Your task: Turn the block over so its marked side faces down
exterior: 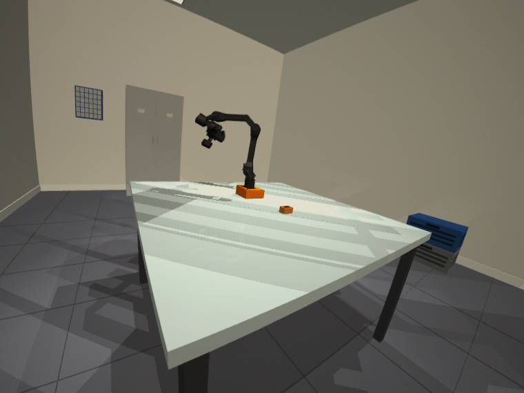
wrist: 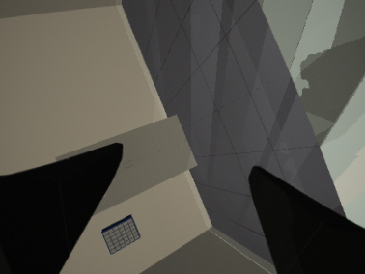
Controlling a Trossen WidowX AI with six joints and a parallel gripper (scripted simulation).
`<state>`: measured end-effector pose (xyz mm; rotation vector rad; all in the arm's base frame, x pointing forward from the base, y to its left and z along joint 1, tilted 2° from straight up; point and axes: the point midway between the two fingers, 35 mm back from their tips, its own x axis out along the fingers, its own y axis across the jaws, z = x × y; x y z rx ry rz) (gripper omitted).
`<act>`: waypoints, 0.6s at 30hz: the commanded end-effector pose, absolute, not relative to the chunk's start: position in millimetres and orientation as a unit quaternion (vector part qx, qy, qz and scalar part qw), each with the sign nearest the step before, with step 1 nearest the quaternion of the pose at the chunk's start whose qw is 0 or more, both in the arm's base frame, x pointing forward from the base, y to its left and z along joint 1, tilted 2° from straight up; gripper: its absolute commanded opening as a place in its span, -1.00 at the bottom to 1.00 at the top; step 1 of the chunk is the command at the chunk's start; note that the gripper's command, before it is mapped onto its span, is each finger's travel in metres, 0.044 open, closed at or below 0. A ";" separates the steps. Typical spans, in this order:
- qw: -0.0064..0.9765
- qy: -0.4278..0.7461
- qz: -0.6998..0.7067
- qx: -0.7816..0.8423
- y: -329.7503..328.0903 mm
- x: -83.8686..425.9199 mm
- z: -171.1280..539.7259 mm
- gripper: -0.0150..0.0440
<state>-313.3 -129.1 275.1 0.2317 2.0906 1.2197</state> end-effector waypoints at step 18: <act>0.139 0.465 0.803 -0.347 -312.1 -151.0 210.2 1.00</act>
